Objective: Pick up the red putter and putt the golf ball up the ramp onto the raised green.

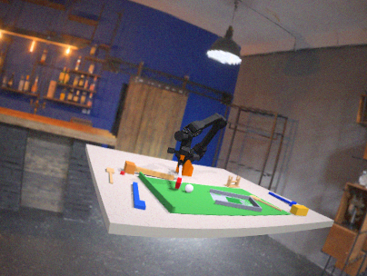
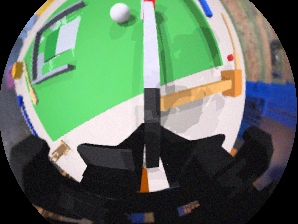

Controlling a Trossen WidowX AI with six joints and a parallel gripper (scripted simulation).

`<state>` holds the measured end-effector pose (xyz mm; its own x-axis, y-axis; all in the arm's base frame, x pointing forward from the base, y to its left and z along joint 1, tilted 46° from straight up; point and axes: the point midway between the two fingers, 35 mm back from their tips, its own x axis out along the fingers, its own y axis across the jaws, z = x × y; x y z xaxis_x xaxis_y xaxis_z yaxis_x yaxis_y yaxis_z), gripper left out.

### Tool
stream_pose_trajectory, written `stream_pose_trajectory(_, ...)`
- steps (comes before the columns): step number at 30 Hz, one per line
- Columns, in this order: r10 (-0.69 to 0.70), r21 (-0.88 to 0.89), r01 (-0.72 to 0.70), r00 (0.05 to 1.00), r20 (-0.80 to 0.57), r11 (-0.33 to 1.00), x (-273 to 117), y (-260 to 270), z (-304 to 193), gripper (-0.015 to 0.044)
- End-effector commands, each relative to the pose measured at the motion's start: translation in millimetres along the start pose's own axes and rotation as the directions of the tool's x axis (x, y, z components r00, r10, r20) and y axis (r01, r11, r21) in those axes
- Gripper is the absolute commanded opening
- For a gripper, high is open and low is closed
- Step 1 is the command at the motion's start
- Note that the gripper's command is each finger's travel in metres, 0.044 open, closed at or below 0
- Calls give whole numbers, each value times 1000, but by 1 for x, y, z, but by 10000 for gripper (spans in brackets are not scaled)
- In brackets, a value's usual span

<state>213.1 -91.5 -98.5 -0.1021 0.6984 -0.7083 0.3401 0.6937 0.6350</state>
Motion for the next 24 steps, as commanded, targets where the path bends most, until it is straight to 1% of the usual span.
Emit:
stream_pose_trajectory(1,0,0,0,1000,1,1000,0,-2,0,0)
stream_pose_trajectory(8,5,9,-5,1000,0,1000,3,-29,-1,0)
stream_pose_trajectory(18,9,17,-9,1000,-5,1000,3,-27,-4,0)
stream_pose_trajectory(20,7,17,-7,1000,-3,1000,2,-19,-2,0)
stream_pose_trajectory(24,1,17,-1,1000,3,1000,-2,33,6,0)
